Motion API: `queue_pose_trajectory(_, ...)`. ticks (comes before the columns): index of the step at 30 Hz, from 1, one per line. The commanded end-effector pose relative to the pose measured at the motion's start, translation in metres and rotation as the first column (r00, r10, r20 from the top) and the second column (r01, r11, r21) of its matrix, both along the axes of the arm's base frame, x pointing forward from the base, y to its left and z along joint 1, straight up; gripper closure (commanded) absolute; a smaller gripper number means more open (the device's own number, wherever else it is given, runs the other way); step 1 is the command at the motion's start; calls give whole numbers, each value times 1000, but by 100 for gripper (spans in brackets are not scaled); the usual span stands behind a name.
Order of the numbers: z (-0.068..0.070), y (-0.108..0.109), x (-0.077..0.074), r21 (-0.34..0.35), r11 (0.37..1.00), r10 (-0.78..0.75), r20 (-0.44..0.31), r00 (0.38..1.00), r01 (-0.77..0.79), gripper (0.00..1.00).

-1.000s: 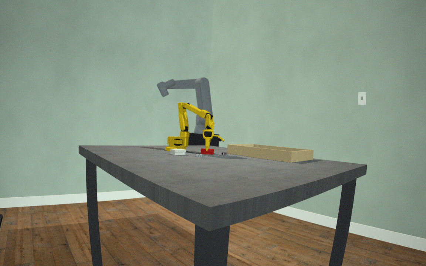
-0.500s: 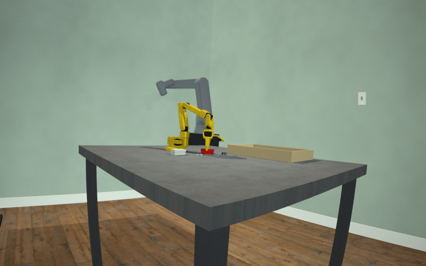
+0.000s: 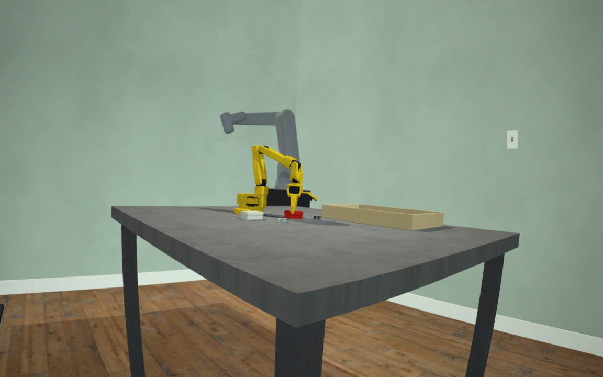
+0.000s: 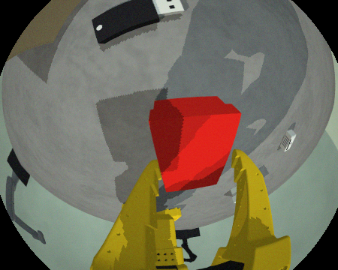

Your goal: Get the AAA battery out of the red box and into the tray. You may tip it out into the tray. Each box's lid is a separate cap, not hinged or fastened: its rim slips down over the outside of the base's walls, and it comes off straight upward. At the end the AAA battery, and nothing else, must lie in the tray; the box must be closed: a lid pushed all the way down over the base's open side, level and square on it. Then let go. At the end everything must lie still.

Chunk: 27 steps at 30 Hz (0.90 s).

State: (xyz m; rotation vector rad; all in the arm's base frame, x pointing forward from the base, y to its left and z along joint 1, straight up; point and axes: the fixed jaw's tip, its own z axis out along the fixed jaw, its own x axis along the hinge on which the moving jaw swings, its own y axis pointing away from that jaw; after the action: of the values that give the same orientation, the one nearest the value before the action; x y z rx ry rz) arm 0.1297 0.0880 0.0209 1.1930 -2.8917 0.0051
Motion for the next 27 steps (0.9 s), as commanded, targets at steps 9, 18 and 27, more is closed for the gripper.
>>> queue_pose_trajectory(9, 13, 0, 4, 8, 1000, -8, 11, 1000, 8, 71)
queue_pose_trajectory(18, 29, -1, 4, 8, 1000, -8, 11, 1000, 8, 71)
queue_pose_trajectory(27, 40, -2, 4, 8, 1000, -8, 11, 1000, 8, 71)
